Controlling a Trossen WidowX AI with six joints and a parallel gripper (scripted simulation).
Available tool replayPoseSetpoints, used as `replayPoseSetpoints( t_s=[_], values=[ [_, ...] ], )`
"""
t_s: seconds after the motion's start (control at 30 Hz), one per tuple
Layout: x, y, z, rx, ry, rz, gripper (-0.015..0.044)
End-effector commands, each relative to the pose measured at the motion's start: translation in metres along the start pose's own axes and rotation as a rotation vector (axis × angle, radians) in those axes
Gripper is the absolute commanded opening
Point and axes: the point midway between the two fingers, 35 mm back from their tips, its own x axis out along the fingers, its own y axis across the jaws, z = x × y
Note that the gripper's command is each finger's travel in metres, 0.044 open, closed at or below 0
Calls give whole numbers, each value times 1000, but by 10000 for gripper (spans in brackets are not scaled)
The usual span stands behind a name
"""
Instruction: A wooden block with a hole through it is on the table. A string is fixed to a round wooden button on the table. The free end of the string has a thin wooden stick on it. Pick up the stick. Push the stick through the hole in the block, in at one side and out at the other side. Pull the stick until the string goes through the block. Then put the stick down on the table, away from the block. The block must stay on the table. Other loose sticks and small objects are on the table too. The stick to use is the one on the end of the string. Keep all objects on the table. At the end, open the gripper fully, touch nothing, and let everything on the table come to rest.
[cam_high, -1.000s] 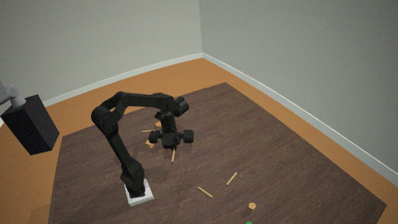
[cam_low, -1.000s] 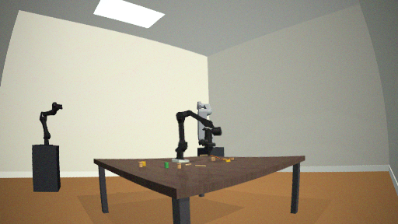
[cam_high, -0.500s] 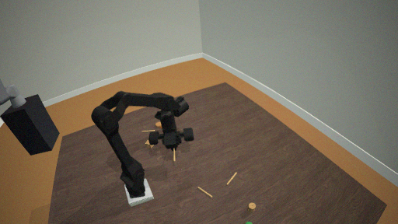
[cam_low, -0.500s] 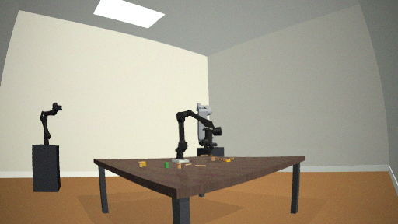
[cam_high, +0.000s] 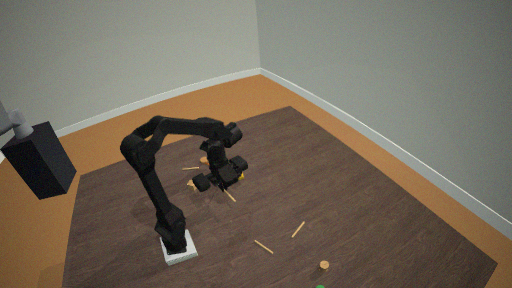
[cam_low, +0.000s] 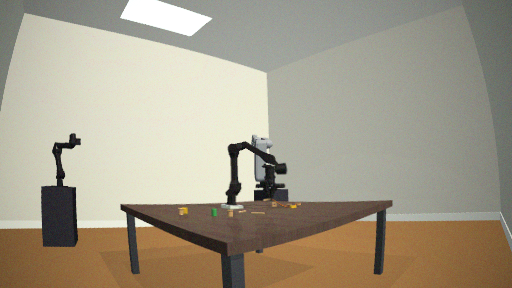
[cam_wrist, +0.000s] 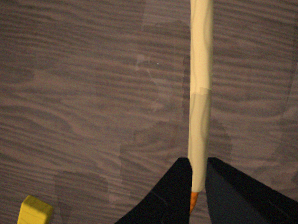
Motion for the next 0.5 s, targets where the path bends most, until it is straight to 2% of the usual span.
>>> replayPoseSetpoints(
  t_s=[0.0, 0.47],
  values=[
    [-1, 3, -3, -142, 0, 3, 0],
    [-2, 9, -12, -654, 0, 5, 0]
  ],
)
